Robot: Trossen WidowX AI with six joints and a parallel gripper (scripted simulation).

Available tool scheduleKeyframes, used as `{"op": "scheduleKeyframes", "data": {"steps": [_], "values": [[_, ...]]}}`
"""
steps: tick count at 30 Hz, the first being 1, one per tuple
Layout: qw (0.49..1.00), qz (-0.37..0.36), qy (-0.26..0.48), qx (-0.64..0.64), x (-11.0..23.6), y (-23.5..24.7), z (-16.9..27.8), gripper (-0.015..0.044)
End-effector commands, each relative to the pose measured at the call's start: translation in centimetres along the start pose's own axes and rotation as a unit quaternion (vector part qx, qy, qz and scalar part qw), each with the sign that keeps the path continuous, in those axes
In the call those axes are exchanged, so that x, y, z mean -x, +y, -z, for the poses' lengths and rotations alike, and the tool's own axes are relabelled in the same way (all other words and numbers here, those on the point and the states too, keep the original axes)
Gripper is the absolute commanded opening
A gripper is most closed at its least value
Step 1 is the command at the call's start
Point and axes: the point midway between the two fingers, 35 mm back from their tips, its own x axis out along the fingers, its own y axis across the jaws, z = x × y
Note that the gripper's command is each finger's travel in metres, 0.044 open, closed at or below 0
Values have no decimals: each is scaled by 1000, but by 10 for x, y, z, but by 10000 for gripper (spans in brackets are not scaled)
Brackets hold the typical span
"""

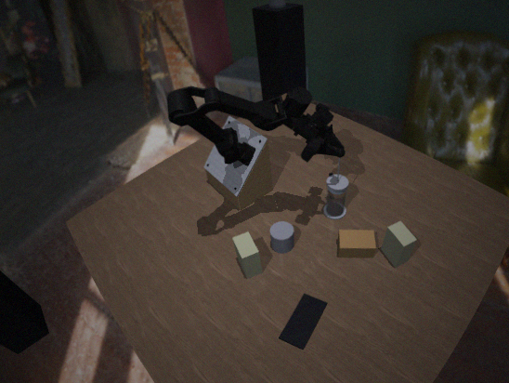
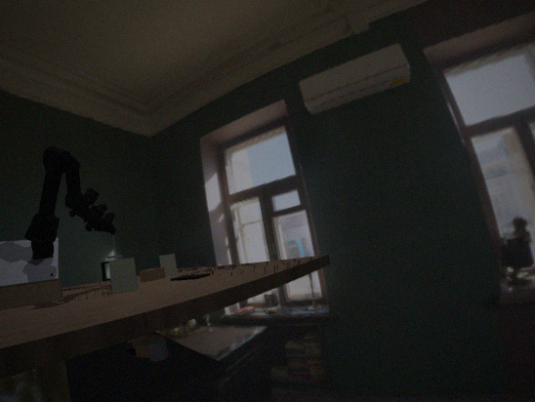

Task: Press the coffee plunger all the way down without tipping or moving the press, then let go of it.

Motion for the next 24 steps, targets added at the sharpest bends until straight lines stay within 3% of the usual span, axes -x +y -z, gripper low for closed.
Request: {"op": "scheduleKeyframes", "data": {"steps": [1,24], "values": [[1000,-1,3,3,-4,1,5,121],[1000,-2,5,3,-30,3,33,121]]}}
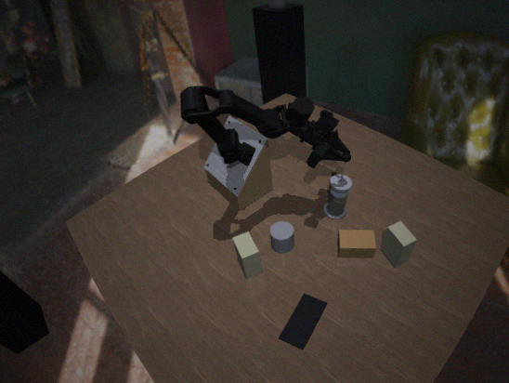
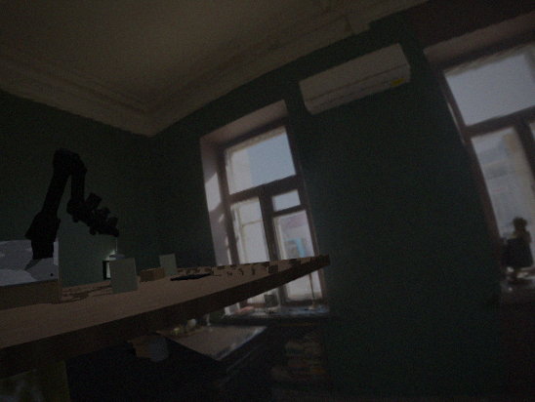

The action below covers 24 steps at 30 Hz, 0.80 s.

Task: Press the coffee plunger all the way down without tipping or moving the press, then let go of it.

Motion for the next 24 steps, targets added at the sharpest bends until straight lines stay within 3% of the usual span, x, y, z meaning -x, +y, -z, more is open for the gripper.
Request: {"op": "scheduleKeyframes", "data": {"steps": [1,24], "values": [[999,-3,31,13,-6,1,28,121],[999,-1,30,15,-31,-1,57,121]]}}
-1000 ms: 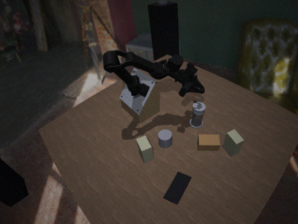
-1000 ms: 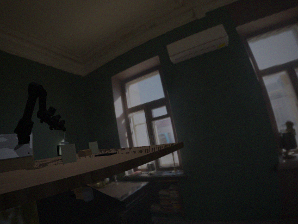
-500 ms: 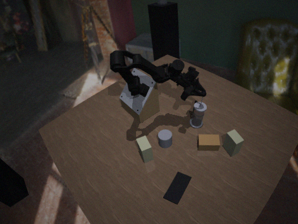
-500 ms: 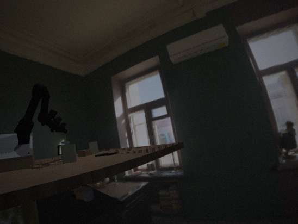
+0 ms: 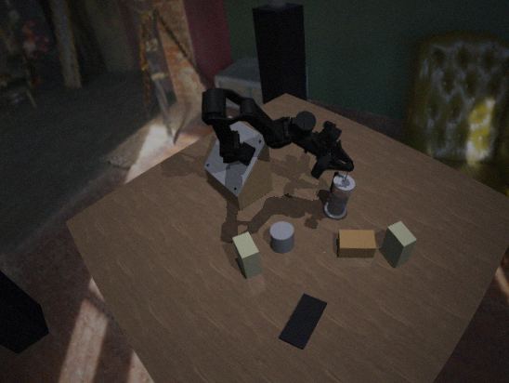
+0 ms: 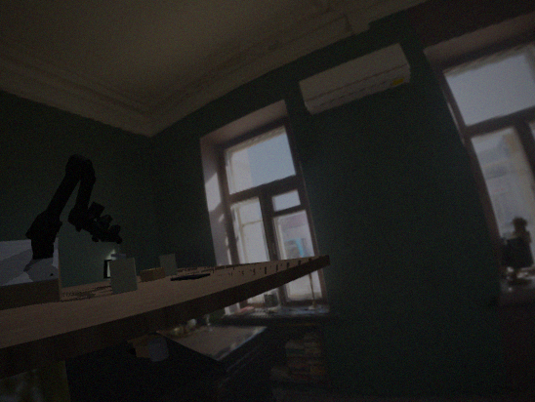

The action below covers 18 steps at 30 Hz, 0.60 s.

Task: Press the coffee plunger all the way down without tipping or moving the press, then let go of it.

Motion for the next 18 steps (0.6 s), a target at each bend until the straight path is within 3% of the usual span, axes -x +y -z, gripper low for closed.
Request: {"op": "scheduleKeyframes", "data": {"steps": [1,18], "values": [[999,0,39,16,-5,-1,31,121],[999,2,38,17,-22,-1,31,121]]}}
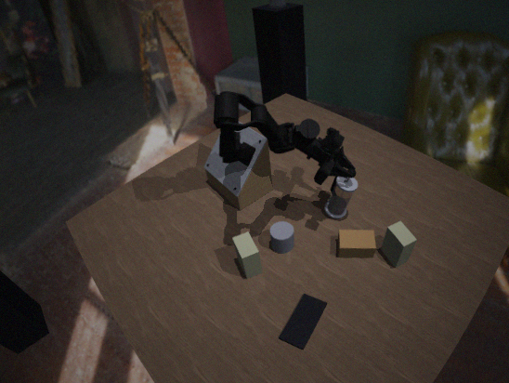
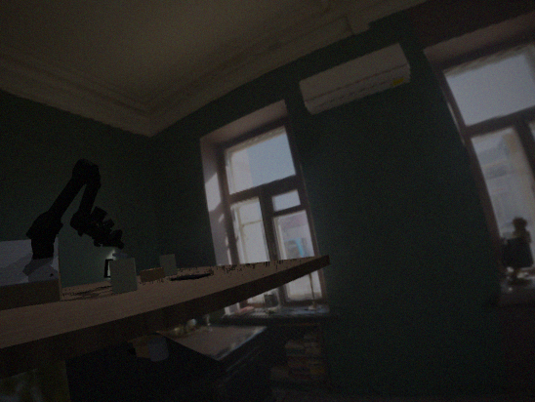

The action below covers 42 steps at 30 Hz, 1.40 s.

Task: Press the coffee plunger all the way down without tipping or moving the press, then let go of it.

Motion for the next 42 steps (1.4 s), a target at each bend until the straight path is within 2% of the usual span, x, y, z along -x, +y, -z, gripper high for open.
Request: {"op": "scheduleKeyframes", "data": {"steps": [1,42], "values": [[1000,2,26,10,-5,0,15,121],[1000,2,26,10,-16,1,7,121]]}}
